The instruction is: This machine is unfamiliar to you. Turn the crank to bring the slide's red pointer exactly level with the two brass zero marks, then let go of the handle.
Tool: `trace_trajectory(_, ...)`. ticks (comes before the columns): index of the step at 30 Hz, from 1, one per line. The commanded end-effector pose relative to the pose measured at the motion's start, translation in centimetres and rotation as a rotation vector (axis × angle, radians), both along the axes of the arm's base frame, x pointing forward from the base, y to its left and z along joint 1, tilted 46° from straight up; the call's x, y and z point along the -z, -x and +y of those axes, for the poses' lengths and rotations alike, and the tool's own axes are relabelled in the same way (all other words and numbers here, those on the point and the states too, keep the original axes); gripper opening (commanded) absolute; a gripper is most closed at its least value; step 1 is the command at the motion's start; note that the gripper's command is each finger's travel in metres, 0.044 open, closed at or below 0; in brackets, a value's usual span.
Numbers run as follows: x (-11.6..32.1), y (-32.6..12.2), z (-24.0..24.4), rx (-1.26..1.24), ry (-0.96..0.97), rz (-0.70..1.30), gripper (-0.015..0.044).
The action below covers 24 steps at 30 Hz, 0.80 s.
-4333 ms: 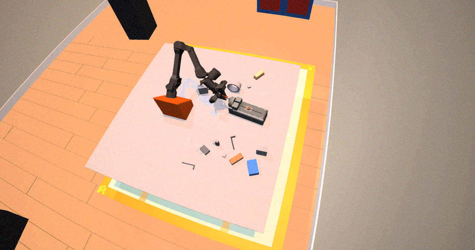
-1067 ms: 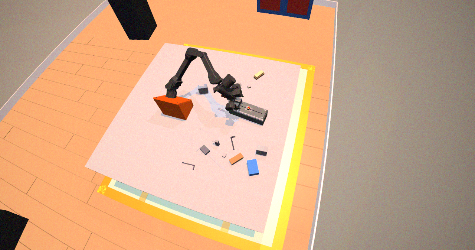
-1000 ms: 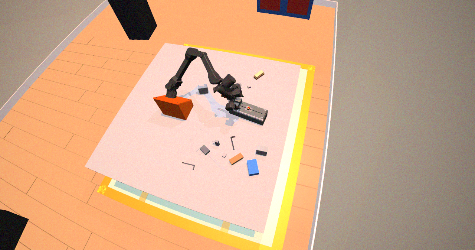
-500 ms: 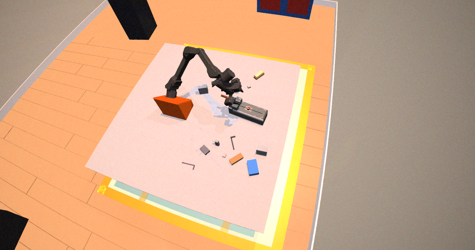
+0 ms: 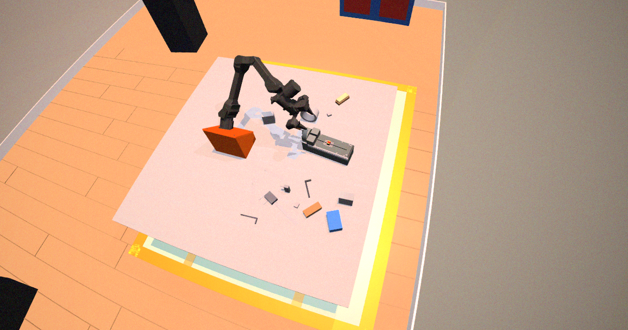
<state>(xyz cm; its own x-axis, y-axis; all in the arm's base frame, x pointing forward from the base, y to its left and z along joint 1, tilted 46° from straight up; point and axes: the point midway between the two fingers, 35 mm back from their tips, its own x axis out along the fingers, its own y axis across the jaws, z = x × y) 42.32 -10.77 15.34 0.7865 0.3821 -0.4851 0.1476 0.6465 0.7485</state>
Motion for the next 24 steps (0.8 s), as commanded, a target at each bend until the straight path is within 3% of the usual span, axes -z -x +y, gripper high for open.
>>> trace_trajectory(1, 0.0, 2.2, 1.2, 0.032, 0.009, 0.031, 0.0440)
trace_trajectory(10, 0.2, 6.0, 2.7, 0.095, 0.034, 0.065, 0.0440)
trace_trajectory(24, 2.8, 5.5, 5.4, 0.096, 0.034, 0.065, 0.0440)
